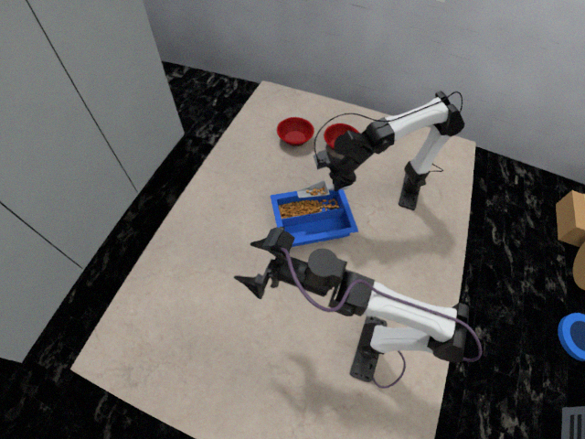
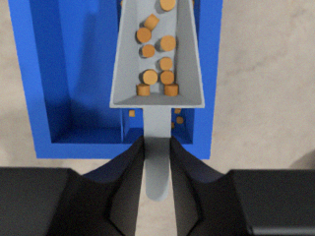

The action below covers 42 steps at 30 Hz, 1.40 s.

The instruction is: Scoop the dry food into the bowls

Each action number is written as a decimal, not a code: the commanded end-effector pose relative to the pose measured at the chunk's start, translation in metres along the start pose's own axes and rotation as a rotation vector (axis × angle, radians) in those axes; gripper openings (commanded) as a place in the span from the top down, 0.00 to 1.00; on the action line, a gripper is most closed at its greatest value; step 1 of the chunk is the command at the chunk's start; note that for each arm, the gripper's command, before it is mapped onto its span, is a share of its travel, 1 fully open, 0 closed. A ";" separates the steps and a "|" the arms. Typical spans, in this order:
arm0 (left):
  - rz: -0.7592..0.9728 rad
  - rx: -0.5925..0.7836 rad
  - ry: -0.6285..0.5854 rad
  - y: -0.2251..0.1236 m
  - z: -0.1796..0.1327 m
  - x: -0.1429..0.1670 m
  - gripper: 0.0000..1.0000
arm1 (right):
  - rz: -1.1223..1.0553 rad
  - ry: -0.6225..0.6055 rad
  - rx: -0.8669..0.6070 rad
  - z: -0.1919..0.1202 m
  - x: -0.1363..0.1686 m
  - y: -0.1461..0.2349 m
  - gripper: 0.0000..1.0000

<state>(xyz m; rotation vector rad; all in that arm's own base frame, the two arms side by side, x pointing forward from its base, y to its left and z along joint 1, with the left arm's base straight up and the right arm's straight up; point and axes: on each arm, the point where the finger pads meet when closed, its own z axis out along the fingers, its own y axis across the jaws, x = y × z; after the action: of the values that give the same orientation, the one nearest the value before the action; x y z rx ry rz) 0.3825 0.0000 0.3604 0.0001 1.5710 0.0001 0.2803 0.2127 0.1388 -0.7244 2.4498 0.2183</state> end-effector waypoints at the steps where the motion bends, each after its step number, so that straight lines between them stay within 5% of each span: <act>1: -0.001 0.000 -0.020 0.000 -0.001 -0.007 0.00 | 0.001 -0.018 0.000 -0.003 -0.005 0.000 1.00; 42: -0.001 0.000 -0.051 0.000 -0.002 -0.019 0.00 | 0.001 -0.025 -0.001 -0.005 -0.007 0.000 1.00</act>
<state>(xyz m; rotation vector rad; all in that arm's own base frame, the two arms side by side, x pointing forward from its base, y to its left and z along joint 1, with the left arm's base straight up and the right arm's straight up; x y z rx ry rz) 0.3825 0.0000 0.3604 0.0001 1.5710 0.0001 0.2803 0.2127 0.1388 -0.7244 2.4498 0.2183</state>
